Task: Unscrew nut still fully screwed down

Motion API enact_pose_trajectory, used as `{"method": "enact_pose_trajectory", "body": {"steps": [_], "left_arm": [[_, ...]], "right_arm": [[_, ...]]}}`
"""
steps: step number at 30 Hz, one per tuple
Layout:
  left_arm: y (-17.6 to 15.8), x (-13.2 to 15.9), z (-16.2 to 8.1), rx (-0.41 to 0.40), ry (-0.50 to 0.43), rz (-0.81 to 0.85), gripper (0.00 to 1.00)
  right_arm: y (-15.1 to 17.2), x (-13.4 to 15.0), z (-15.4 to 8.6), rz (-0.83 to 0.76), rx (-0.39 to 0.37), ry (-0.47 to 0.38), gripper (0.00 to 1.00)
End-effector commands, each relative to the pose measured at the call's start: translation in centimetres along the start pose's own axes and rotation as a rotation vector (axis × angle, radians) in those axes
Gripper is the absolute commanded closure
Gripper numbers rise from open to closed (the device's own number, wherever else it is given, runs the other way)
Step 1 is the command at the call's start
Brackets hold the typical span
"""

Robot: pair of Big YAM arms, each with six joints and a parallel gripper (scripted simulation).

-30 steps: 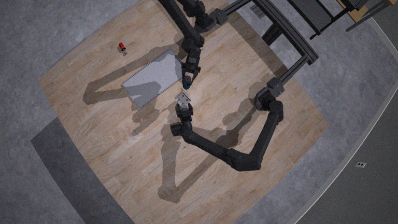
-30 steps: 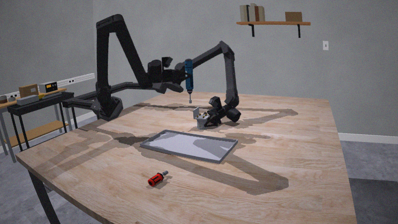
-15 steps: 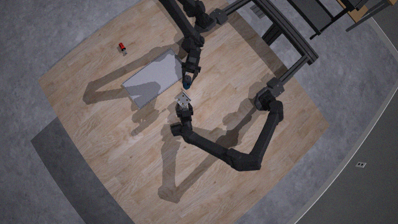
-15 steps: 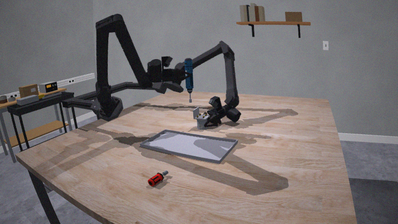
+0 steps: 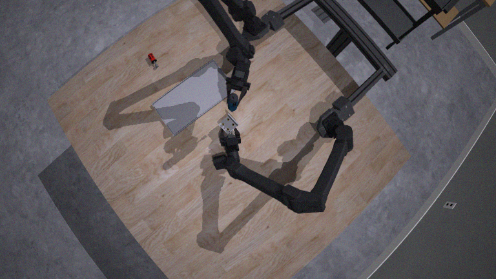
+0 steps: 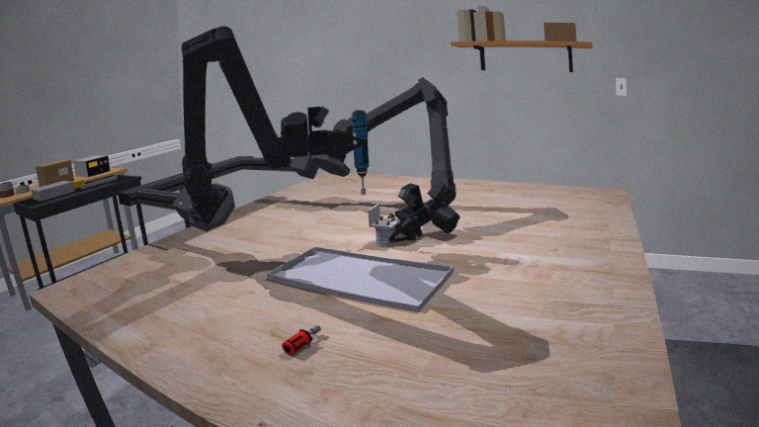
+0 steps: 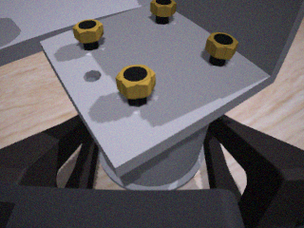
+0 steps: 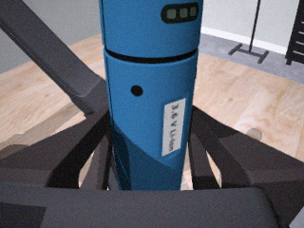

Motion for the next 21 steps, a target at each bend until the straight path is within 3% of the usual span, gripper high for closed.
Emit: {"method": "enact_pose_trajectory", "body": {"steps": [1, 10, 15, 21], "left_arm": [[0.5, -1.4, 0.8, 0.015, 0.005, 0.032, 0.41], [0.5, -1.4, 0.8, 0.015, 0.005, 0.032, 0.41], [0.5, -1.4, 0.8, 0.015, 0.005, 0.032, 0.41], [0.5, -1.4, 0.8, 0.015, 0.005, 0.032, 0.41]], "right_arm": [[-1.6, -2.1, 1.5, 0.058, 0.040, -0.039, 0.58], [-4.1, -0.6, 2.6, 0.132, 0.081, 0.051, 0.58], [-2.7, -1.3, 2.5, 0.125, 0.050, 0.037, 0.58], [-5.8, -0.1, 3.1, 0.189, 0.115, 0.092, 0.58]]}}
Point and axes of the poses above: on each arm, the point where the finger pads meet when closed, its own z axis out along the fingers, its own y axis across the jaws, x = y × z, the point moved 4 cm from there along -z, back along the fingers, and after that the axes turned 8 degrees about z, right-handed, at the moved point
